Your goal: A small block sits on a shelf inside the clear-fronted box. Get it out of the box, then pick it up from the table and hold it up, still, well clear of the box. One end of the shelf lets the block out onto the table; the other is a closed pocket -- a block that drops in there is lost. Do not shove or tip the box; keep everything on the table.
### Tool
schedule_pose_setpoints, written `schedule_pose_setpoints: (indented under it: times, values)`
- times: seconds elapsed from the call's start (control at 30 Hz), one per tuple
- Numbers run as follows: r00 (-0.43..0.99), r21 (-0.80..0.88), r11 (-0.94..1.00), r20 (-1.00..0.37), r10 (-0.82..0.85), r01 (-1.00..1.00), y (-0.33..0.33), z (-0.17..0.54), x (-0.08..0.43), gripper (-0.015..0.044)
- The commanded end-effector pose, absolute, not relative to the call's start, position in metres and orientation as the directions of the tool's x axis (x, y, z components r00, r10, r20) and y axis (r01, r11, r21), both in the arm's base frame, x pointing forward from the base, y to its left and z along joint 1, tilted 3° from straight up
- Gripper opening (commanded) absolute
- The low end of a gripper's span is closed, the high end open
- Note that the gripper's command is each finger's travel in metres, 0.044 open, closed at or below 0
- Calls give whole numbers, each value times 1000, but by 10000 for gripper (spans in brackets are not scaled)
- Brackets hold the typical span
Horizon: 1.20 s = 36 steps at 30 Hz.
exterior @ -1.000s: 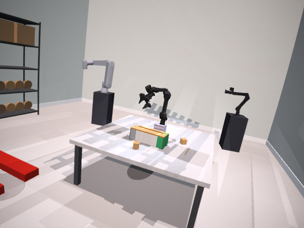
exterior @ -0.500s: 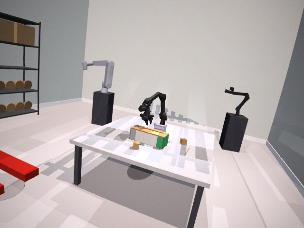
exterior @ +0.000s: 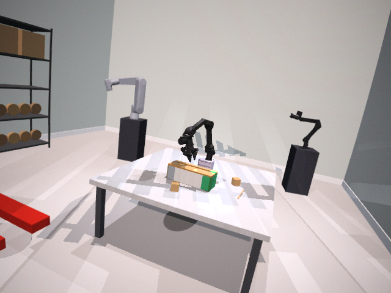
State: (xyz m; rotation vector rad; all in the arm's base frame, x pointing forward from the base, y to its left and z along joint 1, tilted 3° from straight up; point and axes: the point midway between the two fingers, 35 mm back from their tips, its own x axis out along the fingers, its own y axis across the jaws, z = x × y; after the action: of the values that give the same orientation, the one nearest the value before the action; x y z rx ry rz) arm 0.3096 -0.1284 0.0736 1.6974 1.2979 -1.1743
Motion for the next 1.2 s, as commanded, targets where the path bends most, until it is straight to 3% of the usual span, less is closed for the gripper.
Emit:
schedule_pose_setpoints:
  times: [0.0, 1.17]
  values:
    - [86, -8, -260, -933, 350, 966, -128, 65, 309, 400]
    - [86, -9, -260, -933, 350, 966, -129, 8, 305, 400]
